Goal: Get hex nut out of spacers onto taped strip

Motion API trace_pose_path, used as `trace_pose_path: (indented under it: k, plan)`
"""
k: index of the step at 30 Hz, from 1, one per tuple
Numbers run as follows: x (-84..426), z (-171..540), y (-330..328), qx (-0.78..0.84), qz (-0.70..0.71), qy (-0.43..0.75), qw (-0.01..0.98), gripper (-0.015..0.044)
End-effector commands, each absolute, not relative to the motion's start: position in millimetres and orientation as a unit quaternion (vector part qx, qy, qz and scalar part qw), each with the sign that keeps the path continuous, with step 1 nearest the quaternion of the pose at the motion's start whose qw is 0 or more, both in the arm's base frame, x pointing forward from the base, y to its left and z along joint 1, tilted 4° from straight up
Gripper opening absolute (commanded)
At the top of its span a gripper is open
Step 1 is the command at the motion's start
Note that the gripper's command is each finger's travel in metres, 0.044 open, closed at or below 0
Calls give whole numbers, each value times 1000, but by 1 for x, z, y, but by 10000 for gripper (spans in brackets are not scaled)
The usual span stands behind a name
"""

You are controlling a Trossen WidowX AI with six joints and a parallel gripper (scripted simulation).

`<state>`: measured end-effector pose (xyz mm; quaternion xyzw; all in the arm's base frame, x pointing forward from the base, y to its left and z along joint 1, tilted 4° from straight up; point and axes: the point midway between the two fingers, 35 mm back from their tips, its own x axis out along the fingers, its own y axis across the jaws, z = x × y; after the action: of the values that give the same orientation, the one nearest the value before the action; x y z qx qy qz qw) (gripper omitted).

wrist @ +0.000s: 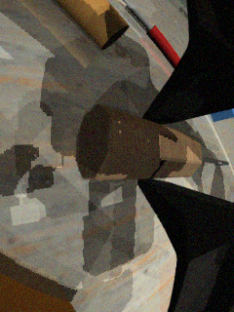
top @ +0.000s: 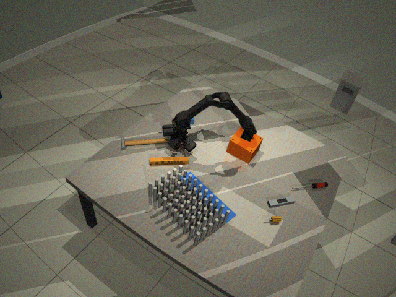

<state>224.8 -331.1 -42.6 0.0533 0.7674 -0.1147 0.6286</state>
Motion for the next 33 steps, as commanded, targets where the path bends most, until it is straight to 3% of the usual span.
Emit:
trace_pose_path:
  k: [1, 3, 9, 26, 33]
  plan:
    - [224, -46, -331, 55, -115, 770, 626, 161]
    - [224, -46, -331, 55, -115, 770, 626, 148]
    - [225, -12, -337, 55, -115, 769, 626, 0]
    - [211, 122, -334, 53, -115, 768, 628, 0]
    - [214, 129, -328, 36, -98, 767, 633, 0]
